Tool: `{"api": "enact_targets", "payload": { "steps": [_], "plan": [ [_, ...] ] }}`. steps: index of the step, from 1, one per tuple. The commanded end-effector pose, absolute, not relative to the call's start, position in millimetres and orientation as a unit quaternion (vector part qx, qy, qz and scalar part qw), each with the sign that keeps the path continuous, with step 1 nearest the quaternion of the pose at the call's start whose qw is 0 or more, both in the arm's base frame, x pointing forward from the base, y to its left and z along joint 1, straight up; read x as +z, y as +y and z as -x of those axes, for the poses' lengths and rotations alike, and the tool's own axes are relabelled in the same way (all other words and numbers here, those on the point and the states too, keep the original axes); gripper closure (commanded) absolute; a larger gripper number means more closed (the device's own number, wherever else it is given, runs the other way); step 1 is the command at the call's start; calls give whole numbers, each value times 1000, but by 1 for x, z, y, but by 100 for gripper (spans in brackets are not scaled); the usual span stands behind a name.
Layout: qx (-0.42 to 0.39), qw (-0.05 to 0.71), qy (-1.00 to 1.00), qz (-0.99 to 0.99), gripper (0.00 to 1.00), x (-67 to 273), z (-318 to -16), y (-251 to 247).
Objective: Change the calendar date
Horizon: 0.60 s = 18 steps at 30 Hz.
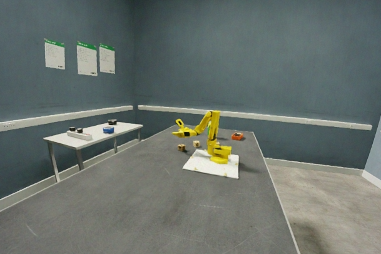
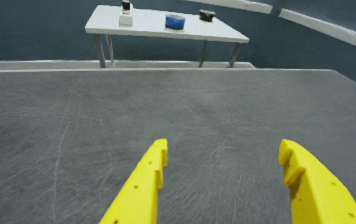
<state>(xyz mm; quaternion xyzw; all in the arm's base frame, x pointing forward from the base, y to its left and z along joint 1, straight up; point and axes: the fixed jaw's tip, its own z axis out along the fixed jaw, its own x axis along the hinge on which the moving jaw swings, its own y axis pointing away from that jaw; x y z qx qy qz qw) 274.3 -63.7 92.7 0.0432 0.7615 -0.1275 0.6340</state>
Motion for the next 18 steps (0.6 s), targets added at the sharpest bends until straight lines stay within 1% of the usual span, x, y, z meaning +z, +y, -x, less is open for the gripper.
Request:
{"api": "enact_targets", "payload": {
  "steps": [1,14,18],
  "plan": [
    [-175,596,783,38,65,93,-278,-67],
    [-222,559,790,120,65,89,-277,-68],
    [-246,536,791,165,65,87,-275,-68]
  ]
}}
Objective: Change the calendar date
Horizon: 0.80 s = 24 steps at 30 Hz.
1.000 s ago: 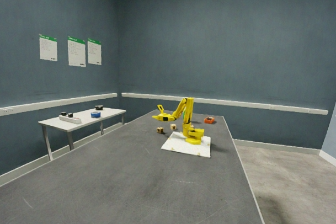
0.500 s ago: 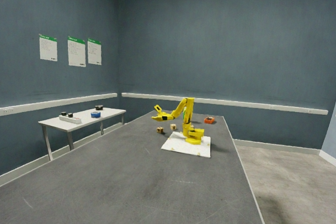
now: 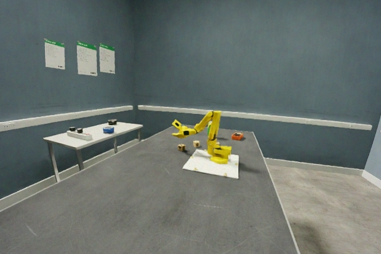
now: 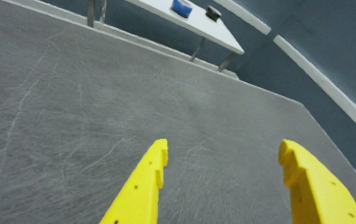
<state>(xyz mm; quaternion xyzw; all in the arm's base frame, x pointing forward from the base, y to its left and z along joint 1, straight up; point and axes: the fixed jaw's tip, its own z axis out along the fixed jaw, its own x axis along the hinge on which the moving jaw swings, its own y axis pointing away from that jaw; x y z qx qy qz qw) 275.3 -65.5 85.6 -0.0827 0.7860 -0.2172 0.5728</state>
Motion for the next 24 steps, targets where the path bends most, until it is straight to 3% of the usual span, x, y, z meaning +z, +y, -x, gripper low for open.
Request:
{"api": "enact_targets", "payload": {
  "steps": [1,24],
  "plan": [
    [-249,532,791,172,65,87,-275,-68],
    [-324,440,764,343,65,84,-263,-70]
  ]
}}
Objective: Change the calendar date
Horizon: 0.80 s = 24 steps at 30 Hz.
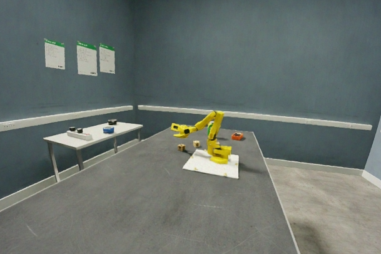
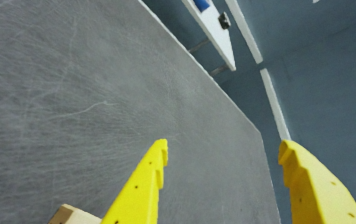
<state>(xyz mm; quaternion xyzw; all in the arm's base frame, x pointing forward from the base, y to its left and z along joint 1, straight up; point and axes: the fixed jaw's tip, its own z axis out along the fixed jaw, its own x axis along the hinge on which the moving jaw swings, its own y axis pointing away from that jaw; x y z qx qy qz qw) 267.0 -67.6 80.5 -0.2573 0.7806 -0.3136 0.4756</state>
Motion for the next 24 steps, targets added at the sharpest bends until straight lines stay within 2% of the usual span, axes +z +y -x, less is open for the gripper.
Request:
{"api": "enact_targets", "payload": {
  "steps": [1,24],
  "plan": [
    [-327,436,762,350,65,84,-262,-70],
    [-386,339,693,506,65,90,-248,-74]
  ]
}}
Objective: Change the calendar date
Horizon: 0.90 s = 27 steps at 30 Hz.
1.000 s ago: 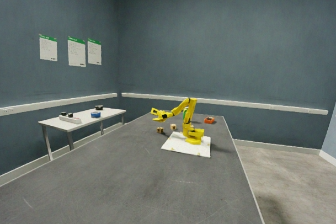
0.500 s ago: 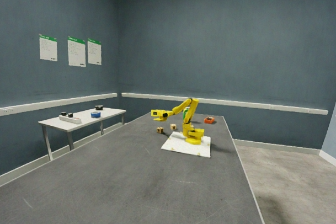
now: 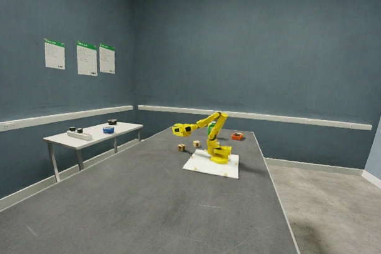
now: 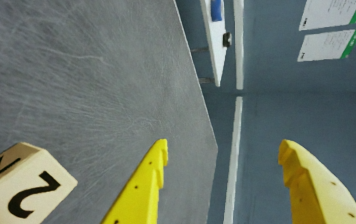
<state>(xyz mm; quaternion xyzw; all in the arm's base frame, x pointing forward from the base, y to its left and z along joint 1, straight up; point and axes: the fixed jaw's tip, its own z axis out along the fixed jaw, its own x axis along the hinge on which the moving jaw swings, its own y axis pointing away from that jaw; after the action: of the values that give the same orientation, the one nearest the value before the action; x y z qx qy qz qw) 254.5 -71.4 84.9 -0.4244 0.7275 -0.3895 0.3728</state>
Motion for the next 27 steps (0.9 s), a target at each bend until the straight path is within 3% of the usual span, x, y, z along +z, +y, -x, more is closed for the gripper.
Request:
{"api": "enact_targets", "payload": {
  "steps": [1,27],
  "plan": [
    [-388,334,690,513,65,90,-248,-75],
    [-411,205,581,672,65,98,-231,-80]
  ]
}}
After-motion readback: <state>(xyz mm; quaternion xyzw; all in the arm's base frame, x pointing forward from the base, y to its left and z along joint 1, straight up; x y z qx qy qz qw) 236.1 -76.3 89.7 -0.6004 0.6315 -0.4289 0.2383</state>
